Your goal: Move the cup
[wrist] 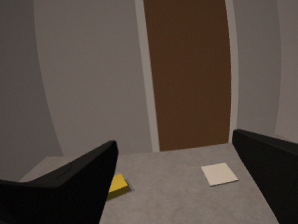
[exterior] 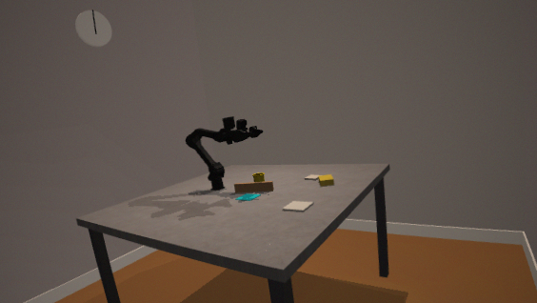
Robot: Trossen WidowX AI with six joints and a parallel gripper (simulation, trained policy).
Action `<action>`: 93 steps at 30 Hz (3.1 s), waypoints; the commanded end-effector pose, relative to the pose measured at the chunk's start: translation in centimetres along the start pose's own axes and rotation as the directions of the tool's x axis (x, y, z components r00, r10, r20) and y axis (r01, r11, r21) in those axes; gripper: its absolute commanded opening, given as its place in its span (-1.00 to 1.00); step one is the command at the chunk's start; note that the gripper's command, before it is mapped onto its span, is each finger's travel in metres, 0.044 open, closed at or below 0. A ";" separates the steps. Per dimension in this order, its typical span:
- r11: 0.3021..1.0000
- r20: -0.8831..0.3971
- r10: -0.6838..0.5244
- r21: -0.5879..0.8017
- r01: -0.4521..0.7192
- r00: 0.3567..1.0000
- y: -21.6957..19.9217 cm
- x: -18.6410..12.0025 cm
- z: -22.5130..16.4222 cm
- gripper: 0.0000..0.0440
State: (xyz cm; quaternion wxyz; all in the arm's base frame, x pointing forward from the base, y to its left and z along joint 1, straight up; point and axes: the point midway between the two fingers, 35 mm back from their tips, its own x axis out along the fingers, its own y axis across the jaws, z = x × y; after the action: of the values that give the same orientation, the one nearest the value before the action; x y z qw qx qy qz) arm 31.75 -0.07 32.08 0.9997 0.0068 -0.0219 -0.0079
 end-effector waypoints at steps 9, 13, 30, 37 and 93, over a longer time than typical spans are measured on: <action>0.999 -0.052 0.031 0.025 -0.030 0.998 0.7 -0.3 -0.1 -0.26; 0.998 -0.090 0.045 0.048 -0.040 0.995 1.1 -0.5 -0.3 -0.64; 0.970 -0.271 0.126 0.233 -0.062 0.954 3.5 -0.7 -0.4 -0.36; 0.948 -0.349 0.156 0.317 -0.041 0.924 4.5 -0.9 -0.5 -0.36; 0.669 -0.911 0.164 0.385 0.635 0.379 9.4 -5.0 -5.5 -0.30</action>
State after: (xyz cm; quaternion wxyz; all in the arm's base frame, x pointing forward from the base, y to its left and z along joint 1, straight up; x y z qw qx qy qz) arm 27.33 9.58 27.01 0.7620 0.3863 0.5027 -0.1316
